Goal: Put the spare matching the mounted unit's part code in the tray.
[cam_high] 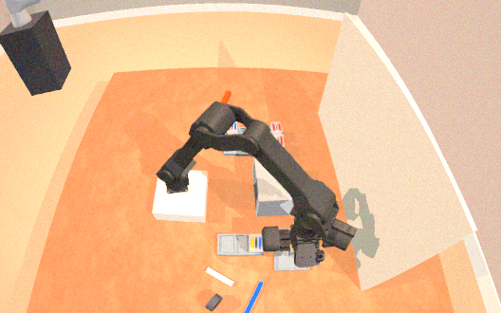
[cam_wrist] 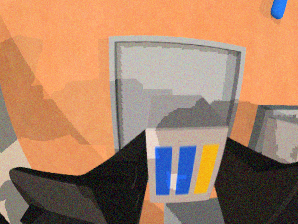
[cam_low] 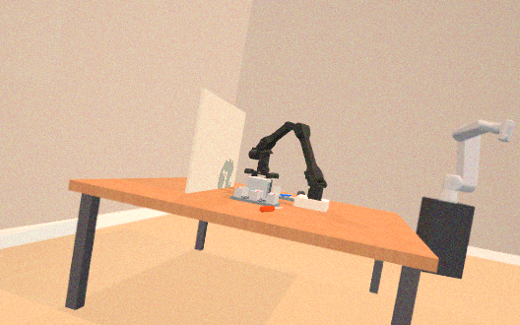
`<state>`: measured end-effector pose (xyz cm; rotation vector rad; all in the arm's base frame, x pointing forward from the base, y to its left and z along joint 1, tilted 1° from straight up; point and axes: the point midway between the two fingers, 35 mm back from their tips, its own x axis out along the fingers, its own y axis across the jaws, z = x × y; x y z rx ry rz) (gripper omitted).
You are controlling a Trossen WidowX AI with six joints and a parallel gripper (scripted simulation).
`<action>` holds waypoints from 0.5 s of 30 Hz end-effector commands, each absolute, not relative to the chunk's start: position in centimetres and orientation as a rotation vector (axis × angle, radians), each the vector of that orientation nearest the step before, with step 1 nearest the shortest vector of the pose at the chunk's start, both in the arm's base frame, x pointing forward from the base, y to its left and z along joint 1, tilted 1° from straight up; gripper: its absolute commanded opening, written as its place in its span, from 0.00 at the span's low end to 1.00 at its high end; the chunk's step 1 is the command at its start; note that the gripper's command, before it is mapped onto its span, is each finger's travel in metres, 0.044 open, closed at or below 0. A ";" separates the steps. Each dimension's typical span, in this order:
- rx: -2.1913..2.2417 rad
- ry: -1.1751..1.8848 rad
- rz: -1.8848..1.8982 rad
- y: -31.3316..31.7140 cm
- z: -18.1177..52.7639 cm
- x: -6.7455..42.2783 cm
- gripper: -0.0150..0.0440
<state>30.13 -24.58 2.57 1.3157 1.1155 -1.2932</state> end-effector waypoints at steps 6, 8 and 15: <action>1.316 1.116 -1.293 -24.5 2.3 30.1 0.34; 1.316 1.116 -1.293 -24.5 2.3 30.1 0.43; 1.316 1.116 -1.293 -24.5 2.3 30.1 0.74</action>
